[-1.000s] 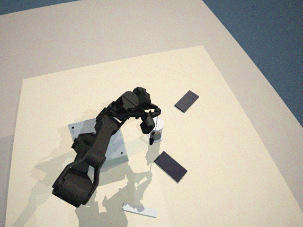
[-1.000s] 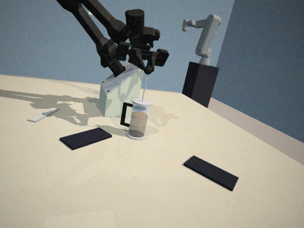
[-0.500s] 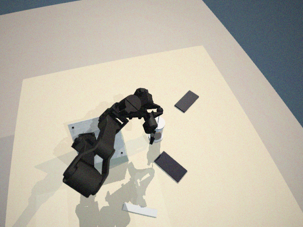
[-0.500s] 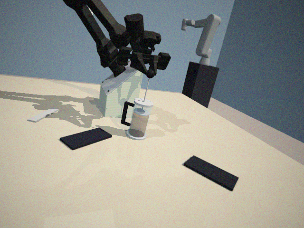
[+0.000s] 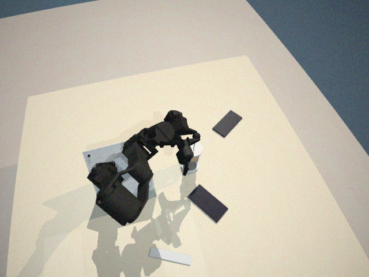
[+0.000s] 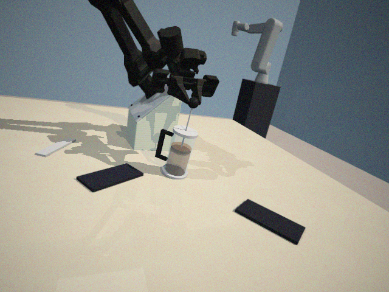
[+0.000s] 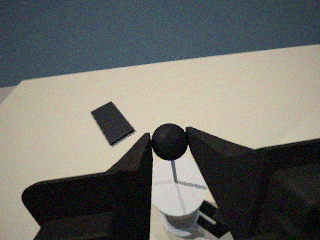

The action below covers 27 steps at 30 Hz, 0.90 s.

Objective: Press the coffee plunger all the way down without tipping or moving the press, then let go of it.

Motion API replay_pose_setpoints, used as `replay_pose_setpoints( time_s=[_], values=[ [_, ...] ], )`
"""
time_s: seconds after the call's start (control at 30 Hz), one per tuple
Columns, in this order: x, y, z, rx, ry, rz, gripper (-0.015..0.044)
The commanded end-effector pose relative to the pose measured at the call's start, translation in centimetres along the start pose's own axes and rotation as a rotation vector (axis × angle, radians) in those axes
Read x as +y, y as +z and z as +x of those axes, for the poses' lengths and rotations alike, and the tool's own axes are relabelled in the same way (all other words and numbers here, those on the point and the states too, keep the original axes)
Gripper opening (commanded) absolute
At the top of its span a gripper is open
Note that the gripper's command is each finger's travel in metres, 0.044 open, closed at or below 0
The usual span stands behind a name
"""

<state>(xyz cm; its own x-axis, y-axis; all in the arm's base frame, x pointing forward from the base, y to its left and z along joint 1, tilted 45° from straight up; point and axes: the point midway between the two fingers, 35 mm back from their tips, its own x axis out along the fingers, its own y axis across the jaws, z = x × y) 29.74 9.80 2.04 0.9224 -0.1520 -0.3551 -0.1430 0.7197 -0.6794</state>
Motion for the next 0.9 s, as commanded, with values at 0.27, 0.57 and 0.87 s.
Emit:
replay_pose_setpoints(
  time_s=[0.27, 0.57, 0.87],
  values=[
    [-0.1, -3.4, 1.3, 0.052, -0.004, -0.032, 0.0117],
    [-0.1, -4.3, 2.4, 0.048, -0.008, -0.035, 0.0117],
    [0.0, -4.1, 3.0, 0.047, -0.009, -0.036, 0.0117]
  ],
)
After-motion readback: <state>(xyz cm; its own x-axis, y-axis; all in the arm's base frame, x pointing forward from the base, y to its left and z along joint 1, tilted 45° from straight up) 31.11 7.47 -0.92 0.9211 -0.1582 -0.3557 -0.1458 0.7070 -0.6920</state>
